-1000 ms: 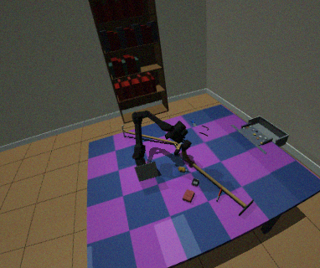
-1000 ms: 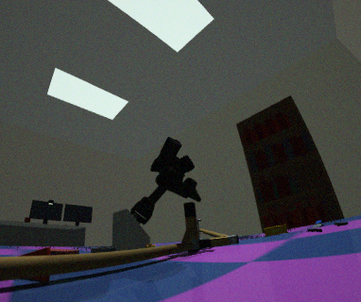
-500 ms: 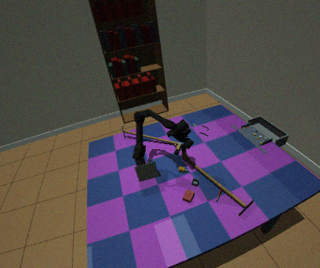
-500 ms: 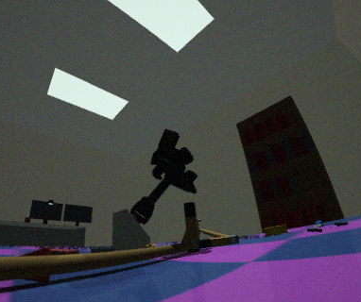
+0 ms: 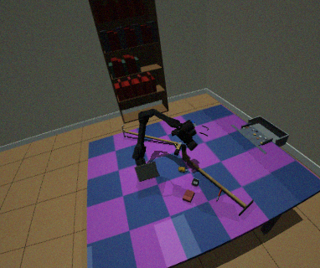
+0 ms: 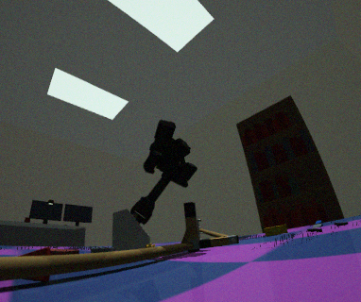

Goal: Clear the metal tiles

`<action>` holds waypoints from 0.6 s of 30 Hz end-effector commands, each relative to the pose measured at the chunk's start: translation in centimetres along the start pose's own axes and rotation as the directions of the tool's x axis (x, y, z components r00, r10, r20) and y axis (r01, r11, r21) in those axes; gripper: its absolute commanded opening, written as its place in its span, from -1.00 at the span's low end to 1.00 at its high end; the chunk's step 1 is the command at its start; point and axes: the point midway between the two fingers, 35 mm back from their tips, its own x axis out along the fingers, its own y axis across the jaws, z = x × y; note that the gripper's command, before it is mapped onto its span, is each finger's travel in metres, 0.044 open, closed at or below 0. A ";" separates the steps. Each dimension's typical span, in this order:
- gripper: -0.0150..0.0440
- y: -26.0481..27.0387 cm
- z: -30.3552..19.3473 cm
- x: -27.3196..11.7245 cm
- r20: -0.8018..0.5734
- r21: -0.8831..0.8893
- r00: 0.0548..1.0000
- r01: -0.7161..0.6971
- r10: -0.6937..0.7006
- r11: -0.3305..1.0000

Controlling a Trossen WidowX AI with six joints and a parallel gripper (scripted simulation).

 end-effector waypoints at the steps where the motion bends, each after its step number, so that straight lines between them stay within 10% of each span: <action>1: -0.49 -1.2 0.4 -0.1 -0.015 0.035 1.000 0.023 -0.023 0.999; 18: -0.49 -6.0 1.2 -0.3 -0.091 0.169 0.992 0.105 -0.090 0.980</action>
